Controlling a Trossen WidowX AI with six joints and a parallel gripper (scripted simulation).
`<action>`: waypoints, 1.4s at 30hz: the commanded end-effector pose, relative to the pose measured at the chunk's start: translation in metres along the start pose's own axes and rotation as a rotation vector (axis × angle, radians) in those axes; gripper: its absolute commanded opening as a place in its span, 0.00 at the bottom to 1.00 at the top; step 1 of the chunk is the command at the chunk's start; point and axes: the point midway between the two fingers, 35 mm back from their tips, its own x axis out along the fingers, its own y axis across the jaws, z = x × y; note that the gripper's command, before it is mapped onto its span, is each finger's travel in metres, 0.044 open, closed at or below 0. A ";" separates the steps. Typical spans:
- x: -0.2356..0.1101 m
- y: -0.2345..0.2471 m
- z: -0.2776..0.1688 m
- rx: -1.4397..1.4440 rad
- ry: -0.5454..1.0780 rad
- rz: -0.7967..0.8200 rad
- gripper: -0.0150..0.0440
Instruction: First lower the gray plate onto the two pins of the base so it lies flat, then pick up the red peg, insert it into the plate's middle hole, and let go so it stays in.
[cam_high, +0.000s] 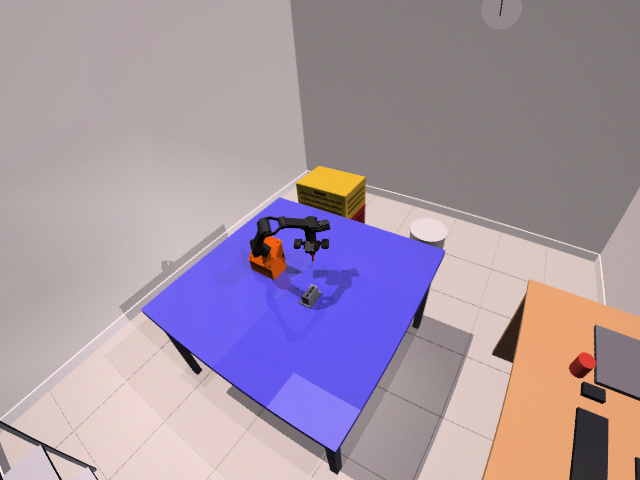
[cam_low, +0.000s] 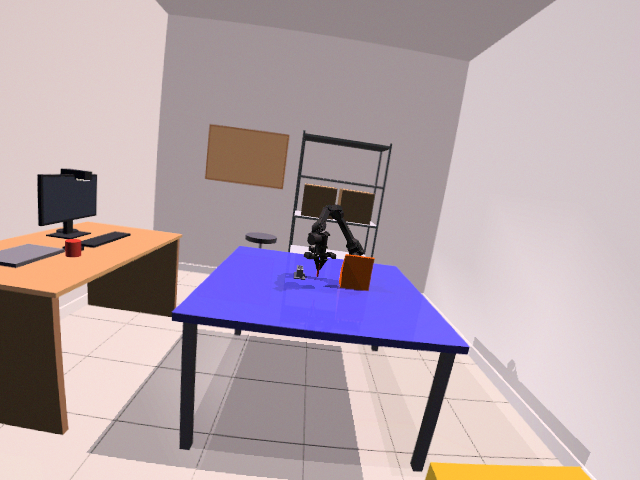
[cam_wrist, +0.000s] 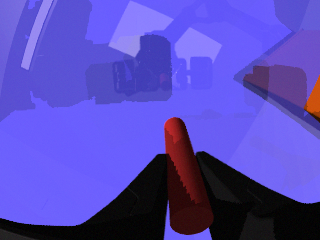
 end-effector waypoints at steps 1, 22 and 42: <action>0.000 0.002 0.007 -0.001 0.002 0.001 0.25; -0.006 0.015 0.062 -0.004 0.019 0.014 0.25; -0.007 0.019 0.119 0.000 0.018 0.020 0.25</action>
